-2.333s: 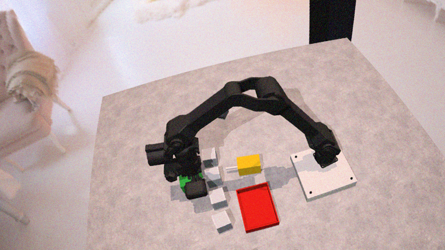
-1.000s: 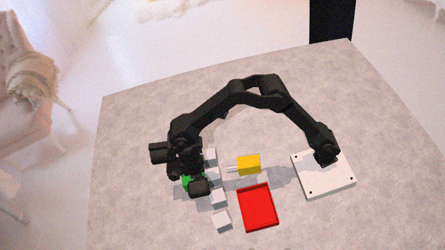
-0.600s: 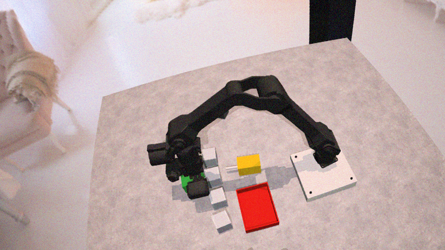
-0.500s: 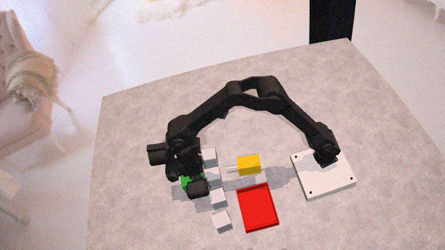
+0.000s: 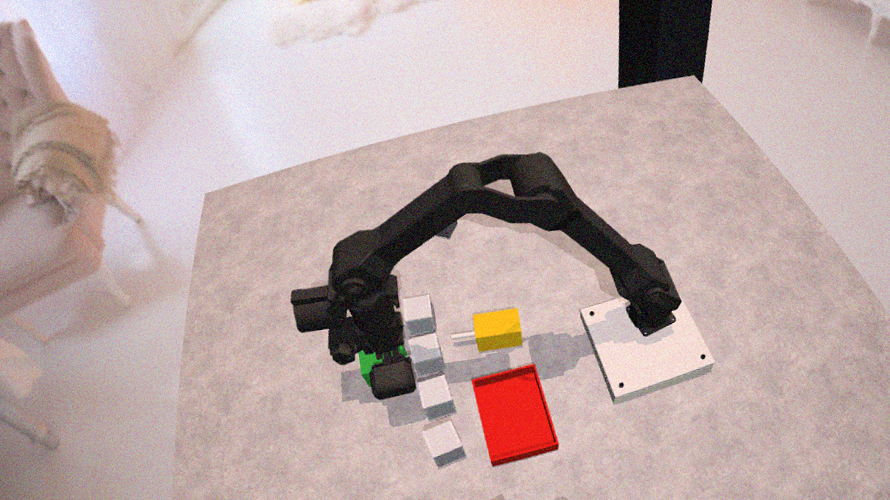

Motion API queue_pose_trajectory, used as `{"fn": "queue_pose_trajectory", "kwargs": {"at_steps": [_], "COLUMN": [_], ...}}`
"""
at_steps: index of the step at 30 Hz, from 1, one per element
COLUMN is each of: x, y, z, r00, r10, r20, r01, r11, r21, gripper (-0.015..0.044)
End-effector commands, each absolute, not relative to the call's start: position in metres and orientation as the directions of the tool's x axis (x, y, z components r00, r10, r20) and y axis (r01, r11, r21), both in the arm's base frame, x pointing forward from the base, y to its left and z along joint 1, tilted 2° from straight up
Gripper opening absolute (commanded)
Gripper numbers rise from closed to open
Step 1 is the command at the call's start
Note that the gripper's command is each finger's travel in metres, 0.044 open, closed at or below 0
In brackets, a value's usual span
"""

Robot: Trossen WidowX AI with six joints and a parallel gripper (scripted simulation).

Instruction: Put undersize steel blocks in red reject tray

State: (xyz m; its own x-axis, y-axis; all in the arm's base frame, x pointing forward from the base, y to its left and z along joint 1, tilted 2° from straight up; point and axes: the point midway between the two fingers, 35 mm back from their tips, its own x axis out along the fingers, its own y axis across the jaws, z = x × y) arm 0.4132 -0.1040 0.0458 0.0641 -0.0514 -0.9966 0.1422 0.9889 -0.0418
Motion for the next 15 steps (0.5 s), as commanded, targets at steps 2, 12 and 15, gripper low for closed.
{"fn": "queue_pose_trajectory", "kwargs": {"at_steps": [2,12,15], "x": [0.4202,0.4222,0.4237], "y": [-0.1051,-0.1055,-0.1057], "z": [0.0501,0.0501,0.0501], "r00": [0.085,0.084,0.084], "r10": [-0.055,-0.055,-0.055], "r20": [-0.995,-0.995,-0.995], "r01": [0.141,0.141,0.141], "r11": [0.989,0.989,0.989], "r21": [-0.043,-0.043,-0.043], "gripper": [0.0000,0.0000,0.0000]}}
